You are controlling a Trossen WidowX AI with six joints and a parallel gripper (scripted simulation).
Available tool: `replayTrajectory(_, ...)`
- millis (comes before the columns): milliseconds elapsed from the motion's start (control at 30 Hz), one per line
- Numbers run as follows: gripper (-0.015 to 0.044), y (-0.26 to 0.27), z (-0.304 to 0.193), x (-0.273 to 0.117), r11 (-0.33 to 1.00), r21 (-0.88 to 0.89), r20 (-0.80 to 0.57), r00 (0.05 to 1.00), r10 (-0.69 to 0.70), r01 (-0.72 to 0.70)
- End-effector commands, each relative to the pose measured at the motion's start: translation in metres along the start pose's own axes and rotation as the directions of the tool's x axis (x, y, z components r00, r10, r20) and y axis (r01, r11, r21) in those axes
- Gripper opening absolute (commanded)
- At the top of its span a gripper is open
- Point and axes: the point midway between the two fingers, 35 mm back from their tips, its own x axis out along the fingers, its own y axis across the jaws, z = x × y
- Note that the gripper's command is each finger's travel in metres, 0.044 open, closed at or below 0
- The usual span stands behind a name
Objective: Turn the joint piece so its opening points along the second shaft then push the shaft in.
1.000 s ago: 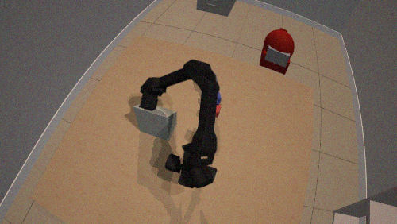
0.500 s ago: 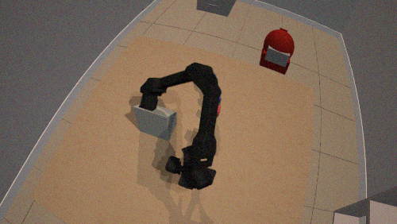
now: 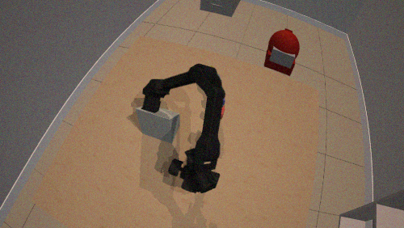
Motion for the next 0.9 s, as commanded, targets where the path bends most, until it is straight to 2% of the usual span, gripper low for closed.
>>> replayTrajectory(0,0.0102,0.0005,-0.0003,0.0002,1.000,0.006,-0.003,1.000,0.004,-0.004)
replayTrajectory(500,0.0067,0.0005,0.0000,0.0001,1.000,0.001,0.000,1.000,0.003,-0.003)
replayTrajectory(733,0.0020,0.0005,0.0000,0.0001,1.000,0.001,0.000,1.000,0.003,-0.003)
replayTrajectory(767,0.0000,0.0005,0.0000,0.0001,1.000,0.001,0.000,1.000,0.003,-0.003)
replayTrajectory(867,0.0000,0.0005,-0.0003,0.0001,1.000,0.001,-0.001,1.000,0.003,-0.003)
